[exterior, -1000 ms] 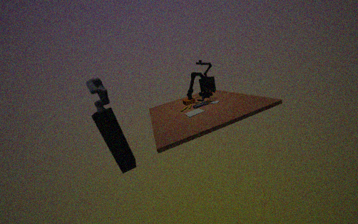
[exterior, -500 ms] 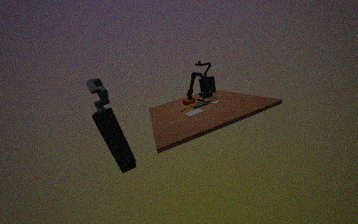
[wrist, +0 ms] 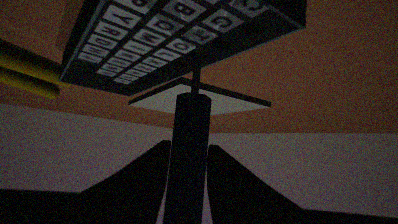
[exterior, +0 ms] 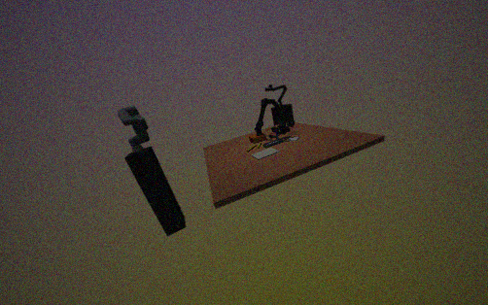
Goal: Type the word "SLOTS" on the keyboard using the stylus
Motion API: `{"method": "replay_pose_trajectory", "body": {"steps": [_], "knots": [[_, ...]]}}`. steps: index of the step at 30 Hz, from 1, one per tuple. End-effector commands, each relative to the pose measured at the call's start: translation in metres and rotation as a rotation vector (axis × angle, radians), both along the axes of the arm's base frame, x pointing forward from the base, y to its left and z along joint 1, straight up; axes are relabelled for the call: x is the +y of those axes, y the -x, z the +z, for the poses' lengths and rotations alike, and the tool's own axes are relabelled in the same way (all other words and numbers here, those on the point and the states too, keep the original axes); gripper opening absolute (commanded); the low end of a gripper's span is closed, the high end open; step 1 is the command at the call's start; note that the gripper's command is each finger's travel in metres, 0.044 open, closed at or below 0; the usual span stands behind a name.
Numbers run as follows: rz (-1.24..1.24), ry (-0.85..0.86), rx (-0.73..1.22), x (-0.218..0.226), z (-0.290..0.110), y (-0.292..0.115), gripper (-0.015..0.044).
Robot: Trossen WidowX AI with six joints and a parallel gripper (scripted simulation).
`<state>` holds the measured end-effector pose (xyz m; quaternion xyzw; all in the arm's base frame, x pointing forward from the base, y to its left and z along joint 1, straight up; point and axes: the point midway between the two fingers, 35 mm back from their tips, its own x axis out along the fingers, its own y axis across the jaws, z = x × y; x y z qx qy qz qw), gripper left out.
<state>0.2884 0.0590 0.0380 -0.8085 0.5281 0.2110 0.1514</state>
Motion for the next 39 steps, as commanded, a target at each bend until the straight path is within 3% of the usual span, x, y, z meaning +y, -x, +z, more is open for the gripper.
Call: {"method": "replay_pose_trajectory", "body": {"steps": [1, 31, 39], "knots": [[-0.003, -0.005, 0.0, 0.0, -0.002, 0.0, 0.0081], [-0.003, -0.005, 0.0, 0.0, -0.009, 0.0, 0.0081], [-0.003, -0.005, 0.0, 0.0, 0.02, 0.0, 0.0081]]}}
